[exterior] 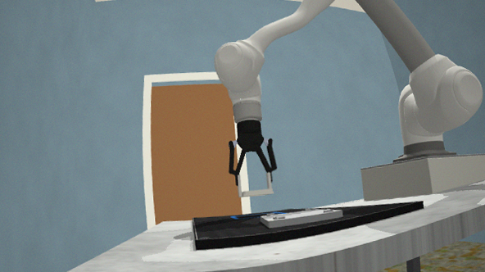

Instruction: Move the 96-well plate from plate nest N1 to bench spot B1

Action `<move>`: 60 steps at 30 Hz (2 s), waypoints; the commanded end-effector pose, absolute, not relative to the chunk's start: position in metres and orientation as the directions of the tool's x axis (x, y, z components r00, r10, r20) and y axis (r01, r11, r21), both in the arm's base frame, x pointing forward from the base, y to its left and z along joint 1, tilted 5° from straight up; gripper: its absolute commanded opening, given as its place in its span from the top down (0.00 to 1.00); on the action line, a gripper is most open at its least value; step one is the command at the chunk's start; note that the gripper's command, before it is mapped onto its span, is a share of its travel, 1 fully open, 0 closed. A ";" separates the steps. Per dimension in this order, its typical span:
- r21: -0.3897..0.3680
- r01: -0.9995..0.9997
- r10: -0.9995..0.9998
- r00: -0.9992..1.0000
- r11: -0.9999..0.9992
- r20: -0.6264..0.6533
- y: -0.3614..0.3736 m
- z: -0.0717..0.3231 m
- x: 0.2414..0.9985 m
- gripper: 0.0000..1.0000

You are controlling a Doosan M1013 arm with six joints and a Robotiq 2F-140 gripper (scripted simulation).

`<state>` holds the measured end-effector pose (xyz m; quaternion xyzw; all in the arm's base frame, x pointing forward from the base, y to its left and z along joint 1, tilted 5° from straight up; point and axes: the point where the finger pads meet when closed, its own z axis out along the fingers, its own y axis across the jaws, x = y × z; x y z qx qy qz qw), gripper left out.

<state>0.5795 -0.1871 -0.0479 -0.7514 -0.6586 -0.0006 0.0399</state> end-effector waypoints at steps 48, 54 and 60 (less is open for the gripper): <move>-0.059 0.990 0.990 0.132 -0.129 0.054 -0.184 -0.099 0.577 1.00; -0.059 0.990 0.990 0.132 -0.129 0.054 -0.184 -0.099 0.577 1.00; -0.059 0.990 0.990 0.132 -0.129 0.054 -0.184 -0.099 0.577 1.00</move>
